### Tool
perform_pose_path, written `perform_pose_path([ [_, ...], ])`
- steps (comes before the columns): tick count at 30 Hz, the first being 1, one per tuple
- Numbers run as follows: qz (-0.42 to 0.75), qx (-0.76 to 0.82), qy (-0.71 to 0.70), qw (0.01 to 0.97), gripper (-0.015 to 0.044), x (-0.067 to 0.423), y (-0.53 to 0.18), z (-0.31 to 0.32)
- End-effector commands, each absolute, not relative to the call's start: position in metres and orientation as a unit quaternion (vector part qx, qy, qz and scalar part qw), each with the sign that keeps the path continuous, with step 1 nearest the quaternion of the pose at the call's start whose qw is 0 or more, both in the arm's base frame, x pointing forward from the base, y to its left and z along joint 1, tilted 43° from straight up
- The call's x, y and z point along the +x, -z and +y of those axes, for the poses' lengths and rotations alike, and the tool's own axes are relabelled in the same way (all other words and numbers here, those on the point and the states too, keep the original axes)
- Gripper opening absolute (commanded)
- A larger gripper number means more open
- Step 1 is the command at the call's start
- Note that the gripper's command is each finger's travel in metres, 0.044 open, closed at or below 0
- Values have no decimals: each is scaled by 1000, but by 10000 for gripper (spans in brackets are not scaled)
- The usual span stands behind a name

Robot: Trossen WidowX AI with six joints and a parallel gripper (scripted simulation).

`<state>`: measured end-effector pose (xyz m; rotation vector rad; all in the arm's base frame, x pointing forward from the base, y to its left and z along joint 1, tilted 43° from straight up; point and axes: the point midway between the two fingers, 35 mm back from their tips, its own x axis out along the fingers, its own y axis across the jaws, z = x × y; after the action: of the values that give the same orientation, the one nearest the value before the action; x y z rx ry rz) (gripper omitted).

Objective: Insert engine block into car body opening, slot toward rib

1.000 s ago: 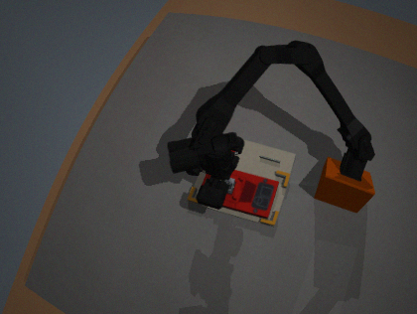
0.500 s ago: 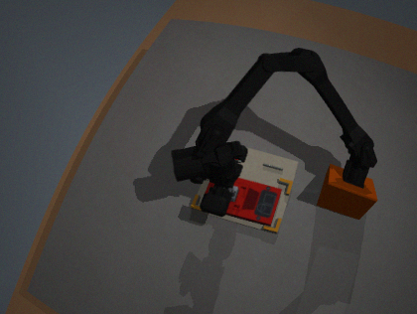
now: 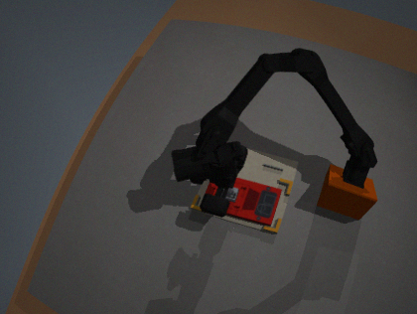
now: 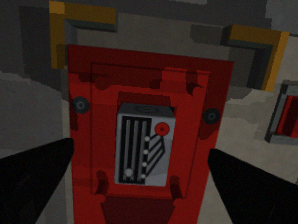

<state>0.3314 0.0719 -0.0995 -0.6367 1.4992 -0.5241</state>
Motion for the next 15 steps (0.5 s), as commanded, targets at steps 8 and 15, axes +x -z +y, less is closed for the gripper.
perform_pose_path([
  [8, 660, -284, 230, 656, 440, 330, 88, 82],
  [15, 660, -284, 230, 656, 440, 330, 88, 82],
])
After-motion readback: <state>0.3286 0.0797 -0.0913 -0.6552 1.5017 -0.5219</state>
